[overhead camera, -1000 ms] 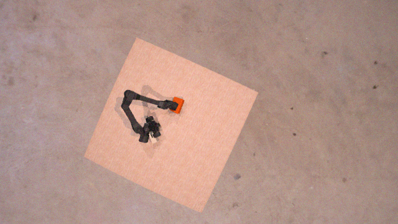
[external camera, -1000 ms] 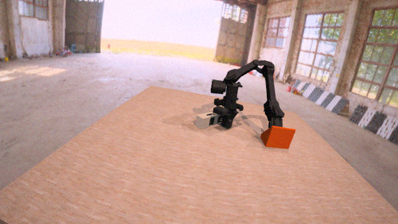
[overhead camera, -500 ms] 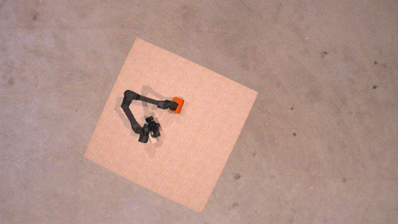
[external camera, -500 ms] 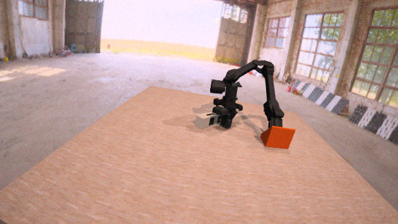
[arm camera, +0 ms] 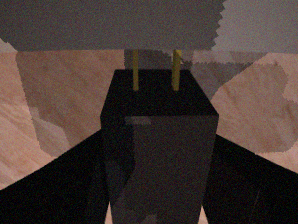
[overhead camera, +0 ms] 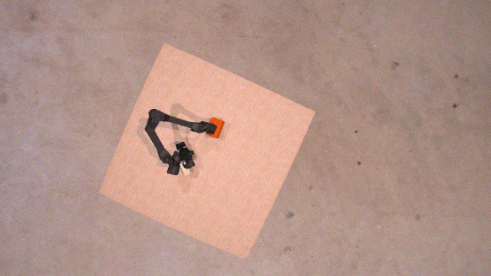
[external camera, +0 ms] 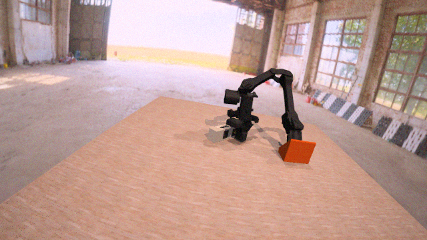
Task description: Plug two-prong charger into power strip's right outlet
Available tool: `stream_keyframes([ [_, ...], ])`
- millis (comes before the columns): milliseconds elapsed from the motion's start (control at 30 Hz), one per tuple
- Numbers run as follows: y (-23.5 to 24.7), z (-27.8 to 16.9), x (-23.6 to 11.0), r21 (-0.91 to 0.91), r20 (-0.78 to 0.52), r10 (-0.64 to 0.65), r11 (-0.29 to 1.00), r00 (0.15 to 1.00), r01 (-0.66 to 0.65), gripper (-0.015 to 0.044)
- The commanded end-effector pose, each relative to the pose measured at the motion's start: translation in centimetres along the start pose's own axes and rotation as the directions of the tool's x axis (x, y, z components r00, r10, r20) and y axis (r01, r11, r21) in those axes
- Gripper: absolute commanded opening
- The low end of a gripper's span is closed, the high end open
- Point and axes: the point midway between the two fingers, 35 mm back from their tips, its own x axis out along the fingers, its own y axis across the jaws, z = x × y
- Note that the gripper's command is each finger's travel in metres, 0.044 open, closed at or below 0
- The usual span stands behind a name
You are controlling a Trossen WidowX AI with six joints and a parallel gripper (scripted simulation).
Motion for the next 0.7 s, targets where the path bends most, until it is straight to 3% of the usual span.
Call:
stream_keyframes([
  [0,-0.07,0.11,-0.01,-0.003,0.003,-0.004,1.000,1.000,0.004,0.0000],
  [667,-0.08,0.72,-0.07,-0.003,0.003,-0.004,1.000,1.000,0.004,0.0000],
])
